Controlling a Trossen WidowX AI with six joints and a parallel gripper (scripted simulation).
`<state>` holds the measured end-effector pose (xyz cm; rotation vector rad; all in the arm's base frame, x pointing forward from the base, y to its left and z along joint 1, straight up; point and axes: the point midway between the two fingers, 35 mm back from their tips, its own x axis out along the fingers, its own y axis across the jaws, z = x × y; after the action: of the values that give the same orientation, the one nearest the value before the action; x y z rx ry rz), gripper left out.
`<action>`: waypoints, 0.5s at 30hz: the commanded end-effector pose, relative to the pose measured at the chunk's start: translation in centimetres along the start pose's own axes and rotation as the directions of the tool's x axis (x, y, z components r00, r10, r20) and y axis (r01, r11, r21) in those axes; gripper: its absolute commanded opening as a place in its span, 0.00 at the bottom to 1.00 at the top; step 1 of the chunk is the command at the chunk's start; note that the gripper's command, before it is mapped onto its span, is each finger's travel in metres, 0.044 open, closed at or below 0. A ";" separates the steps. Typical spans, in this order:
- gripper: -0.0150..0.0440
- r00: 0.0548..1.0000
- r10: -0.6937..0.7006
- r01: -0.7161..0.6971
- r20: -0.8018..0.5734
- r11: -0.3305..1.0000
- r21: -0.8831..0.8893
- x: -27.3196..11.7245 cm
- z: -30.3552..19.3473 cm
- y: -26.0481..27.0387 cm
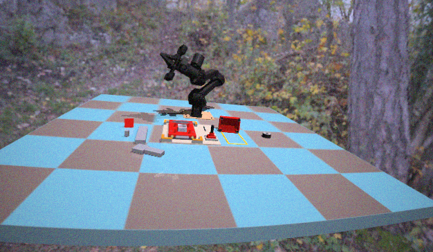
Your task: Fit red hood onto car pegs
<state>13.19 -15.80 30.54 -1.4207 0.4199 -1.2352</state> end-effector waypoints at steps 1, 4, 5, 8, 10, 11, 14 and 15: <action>0.25 1.000 0.005 -0.005 0.005 1.000 0.009 0.0 0.1 0.1; 0.25 0.994 0.078 -0.088 0.078 0.987 0.132 0.4 2.1 1.0; 0.25 0.988 0.110 -0.128 0.109 0.975 0.182 0.5 2.9 1.4; 0.25 0.959 0.203 -0.259 0.200 0.912 0.318 0.5 5.4 2.7; 0.25 0.929 0.264 -0.351 0.258 0.849 0.395 0.2 7.0 3.5; 0.25 0.912 0.294 -0.396 0.285 0.811 0.430 0.1 7.8 3.9; 0.25 0.850 0.382 -0.525 0.363 0.678 0.515 -0.7 10.2 5.1; 0.25 0.826 0.410 -0.564 0.387 0.627 0.538 -1.0 11.0 5.5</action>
<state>21.10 -13.17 28.72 -0.9870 0.2009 -0.8168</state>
